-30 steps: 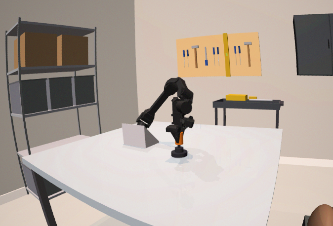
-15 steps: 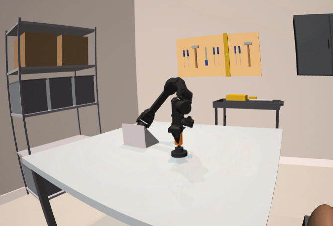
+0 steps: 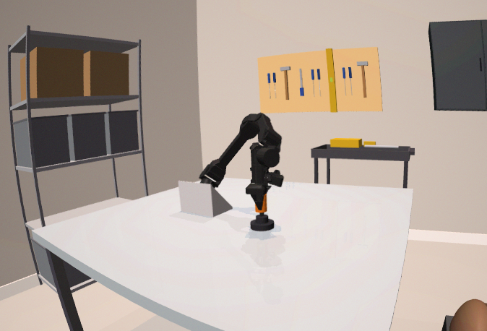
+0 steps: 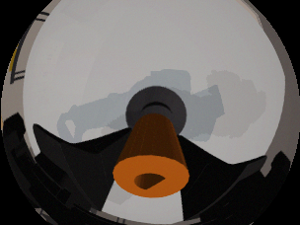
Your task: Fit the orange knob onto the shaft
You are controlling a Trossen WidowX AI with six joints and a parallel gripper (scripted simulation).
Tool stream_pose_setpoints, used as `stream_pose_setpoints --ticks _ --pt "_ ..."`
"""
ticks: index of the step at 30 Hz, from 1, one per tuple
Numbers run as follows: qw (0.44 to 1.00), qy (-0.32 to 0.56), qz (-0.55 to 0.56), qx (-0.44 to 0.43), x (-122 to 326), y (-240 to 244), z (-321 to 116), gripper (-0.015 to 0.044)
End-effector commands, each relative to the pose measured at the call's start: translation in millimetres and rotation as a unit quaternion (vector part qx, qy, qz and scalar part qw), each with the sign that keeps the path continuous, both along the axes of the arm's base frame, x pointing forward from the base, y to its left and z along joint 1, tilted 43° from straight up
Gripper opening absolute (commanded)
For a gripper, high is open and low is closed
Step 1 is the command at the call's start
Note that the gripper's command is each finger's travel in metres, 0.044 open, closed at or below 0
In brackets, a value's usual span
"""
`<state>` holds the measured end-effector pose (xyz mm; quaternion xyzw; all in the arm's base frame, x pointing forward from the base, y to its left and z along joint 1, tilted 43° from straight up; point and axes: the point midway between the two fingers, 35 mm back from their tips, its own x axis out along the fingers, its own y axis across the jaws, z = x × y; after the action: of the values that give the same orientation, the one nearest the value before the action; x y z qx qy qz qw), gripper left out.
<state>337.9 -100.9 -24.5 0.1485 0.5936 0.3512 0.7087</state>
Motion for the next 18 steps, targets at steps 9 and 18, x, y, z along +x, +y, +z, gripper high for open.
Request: stream_pose_setpoints --ticks 9,18 --pt "1.000 -0.003 0.002 0.000 2.1 -3.2 2.3 0.0000" --pt "0.994 -0.073 0.079 -0.005 4.7 -5.4 4.0 0.0000"
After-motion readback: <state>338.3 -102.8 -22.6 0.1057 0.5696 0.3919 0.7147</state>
